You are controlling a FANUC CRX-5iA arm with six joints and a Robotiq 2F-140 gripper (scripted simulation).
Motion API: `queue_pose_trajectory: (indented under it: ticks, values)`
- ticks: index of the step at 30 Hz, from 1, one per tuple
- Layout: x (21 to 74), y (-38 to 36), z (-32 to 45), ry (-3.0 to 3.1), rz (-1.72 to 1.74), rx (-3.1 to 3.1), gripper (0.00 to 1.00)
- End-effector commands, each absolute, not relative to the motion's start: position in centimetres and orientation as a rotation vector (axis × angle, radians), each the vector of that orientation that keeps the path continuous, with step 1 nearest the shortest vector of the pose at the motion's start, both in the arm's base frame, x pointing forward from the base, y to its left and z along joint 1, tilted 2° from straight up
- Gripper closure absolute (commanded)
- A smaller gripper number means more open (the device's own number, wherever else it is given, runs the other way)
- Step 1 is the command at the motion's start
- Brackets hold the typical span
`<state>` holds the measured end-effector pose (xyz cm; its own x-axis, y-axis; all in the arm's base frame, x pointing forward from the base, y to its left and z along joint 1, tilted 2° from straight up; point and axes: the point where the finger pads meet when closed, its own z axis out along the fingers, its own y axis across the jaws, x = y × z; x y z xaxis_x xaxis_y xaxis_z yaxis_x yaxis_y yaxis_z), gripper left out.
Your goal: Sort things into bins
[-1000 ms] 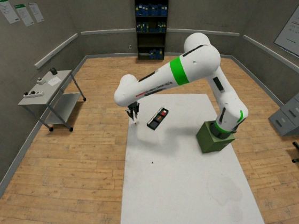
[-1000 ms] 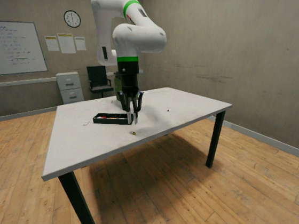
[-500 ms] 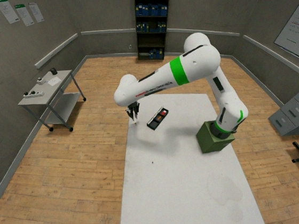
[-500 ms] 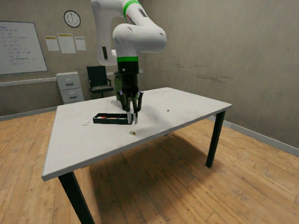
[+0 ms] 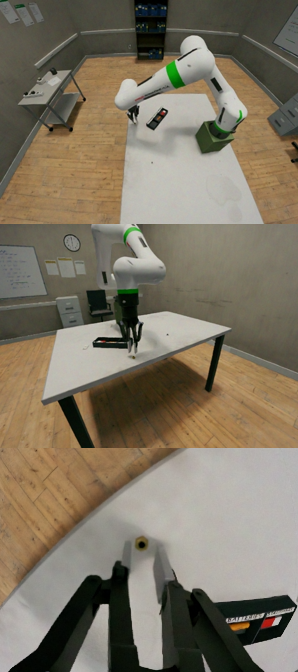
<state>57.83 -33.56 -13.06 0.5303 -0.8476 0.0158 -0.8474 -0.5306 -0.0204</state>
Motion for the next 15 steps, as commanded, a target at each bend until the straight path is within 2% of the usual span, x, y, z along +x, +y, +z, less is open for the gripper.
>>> queue_pose_trajectory:
  ticks: [1,15]
  values:
    - [57.9,-33.6,-14.2,1.517,-0.038,-2.739,0.73]
    - [58.0,-33.6,-16.4,1.517,-0.038,-2.739,0.73]
